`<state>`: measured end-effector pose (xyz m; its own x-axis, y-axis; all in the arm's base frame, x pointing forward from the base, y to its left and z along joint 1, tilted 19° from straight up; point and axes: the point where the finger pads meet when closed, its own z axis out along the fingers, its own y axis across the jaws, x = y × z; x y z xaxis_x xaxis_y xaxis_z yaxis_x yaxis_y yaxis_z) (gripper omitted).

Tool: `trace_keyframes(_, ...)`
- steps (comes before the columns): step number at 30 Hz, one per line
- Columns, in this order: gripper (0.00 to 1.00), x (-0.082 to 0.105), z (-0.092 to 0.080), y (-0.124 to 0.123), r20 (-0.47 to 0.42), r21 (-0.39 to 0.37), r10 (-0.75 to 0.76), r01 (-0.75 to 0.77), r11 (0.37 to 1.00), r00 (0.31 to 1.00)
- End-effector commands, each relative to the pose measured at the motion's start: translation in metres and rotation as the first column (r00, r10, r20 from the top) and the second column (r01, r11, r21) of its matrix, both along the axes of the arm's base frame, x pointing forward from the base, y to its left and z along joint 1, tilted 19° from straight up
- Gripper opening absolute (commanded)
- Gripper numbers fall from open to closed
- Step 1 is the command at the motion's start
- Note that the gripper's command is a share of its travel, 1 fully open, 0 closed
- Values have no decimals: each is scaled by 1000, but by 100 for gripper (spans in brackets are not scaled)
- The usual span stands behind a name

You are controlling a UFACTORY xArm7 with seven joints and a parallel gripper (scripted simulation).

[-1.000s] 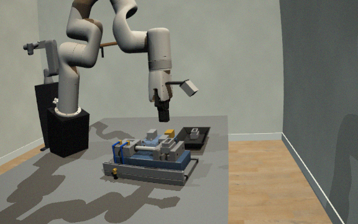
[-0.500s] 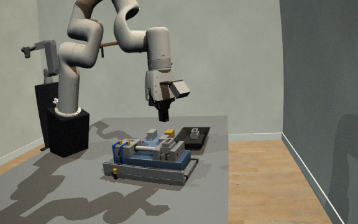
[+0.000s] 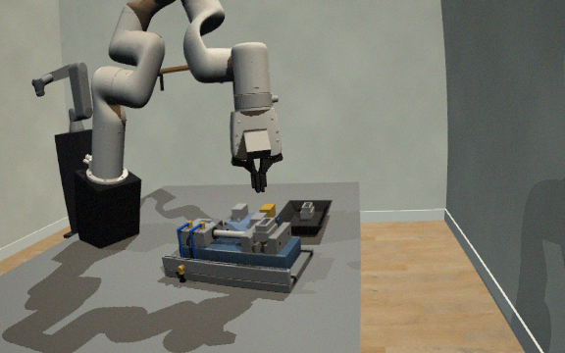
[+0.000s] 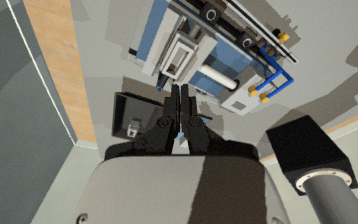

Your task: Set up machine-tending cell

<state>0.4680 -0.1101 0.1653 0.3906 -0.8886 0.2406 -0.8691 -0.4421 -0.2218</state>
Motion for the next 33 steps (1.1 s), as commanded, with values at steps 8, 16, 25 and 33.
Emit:
trace_keyframes(8,0,5,0,0,24,138,-409,402,905,912)
trace_keyframes(16,0,6,-1,0,21,179,-509,497,849,861)
trace_keyframes(25,69,6,-1,0,21,179,-509,498,849,860)
trace_keyframes(33,69,6,-1,0,21,179,-509,498,849,860)
